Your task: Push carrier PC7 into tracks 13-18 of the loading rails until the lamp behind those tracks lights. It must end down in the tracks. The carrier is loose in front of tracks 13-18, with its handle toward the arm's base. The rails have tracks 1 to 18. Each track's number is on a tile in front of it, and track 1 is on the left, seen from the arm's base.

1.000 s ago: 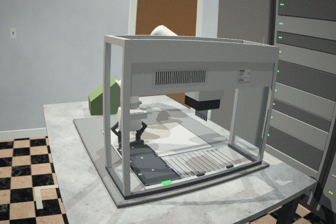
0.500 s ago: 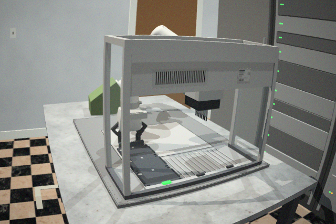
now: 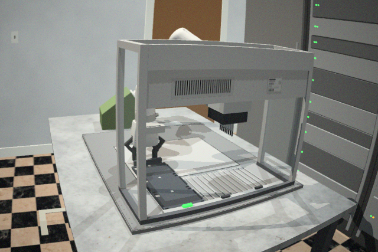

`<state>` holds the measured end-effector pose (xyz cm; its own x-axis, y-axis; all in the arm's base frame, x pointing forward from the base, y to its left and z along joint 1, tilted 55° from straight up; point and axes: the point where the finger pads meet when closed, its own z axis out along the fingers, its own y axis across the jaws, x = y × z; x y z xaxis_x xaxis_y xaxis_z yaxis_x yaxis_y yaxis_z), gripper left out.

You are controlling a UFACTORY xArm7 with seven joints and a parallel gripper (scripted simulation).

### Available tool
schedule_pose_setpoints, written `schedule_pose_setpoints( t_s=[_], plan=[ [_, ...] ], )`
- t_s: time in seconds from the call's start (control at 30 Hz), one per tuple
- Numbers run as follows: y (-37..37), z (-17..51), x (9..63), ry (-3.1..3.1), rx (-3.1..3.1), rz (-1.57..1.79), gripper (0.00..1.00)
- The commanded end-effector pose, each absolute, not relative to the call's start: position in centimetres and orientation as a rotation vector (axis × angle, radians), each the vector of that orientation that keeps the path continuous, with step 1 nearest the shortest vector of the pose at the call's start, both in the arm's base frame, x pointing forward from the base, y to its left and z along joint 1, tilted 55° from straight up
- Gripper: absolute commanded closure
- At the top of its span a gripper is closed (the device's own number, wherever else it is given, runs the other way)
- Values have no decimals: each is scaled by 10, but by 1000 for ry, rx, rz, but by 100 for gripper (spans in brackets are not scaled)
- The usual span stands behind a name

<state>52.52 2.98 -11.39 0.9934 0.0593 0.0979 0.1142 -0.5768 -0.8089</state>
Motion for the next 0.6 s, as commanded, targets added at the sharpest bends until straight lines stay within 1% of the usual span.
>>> schedule_pose_setpoints(
  t_s=[0.0,0.57],
  plan=[
    [27,-114,526,-118,-2191,-79,18],
    [11,-102,526,-118,-2191,-79,18]
  ],
)
